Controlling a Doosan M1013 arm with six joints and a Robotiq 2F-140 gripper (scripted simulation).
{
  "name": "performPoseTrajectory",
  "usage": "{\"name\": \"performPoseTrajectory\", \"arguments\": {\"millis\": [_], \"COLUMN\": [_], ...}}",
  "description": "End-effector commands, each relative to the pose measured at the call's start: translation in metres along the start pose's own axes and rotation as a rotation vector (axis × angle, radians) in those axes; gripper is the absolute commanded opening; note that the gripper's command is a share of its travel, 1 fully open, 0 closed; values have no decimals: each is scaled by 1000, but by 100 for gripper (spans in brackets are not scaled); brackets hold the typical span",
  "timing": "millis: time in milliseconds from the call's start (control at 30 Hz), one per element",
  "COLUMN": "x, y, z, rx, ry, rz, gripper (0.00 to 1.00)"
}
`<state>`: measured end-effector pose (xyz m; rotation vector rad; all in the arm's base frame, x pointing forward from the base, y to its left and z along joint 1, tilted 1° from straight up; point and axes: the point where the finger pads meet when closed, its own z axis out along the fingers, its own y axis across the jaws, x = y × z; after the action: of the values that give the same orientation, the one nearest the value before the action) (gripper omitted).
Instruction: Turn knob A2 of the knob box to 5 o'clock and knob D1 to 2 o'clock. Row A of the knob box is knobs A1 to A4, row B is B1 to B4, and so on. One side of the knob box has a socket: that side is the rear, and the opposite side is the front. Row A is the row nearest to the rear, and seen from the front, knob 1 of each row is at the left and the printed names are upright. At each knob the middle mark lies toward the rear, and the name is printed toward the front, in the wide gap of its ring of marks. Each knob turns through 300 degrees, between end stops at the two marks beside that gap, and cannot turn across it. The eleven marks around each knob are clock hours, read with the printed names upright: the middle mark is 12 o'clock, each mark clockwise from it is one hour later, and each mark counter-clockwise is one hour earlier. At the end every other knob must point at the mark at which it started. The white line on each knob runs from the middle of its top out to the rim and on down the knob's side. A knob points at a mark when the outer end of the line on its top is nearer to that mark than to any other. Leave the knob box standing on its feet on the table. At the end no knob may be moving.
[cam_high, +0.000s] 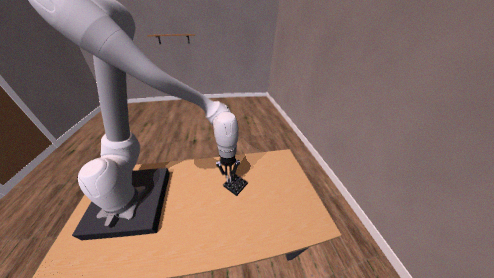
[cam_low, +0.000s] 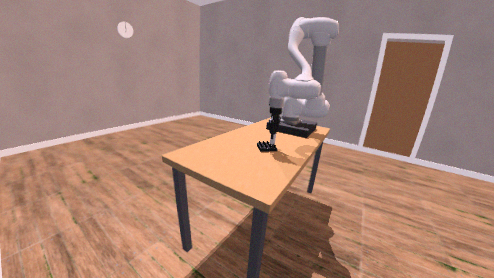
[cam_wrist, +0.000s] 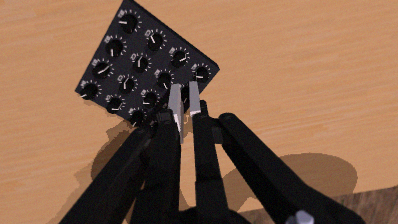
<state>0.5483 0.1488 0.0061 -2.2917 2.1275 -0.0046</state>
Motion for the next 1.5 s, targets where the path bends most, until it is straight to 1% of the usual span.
{"name": "performPoseTrajectory", "arguments": {"millis": [0,100,167,667,733,1167,1467], "x": [0,0,0,0,0,0,0], "y": [0,0,0,0,0,0,0], "z": [0,0,0,0,0,0,0], "rx": [1,2,2,3,3,4,4], "ry": [9,8,8,8,8,8,8], "rz": [133,213,213,561,561,756,811], "gripper": [5,5,5,5,5,5,5]}}
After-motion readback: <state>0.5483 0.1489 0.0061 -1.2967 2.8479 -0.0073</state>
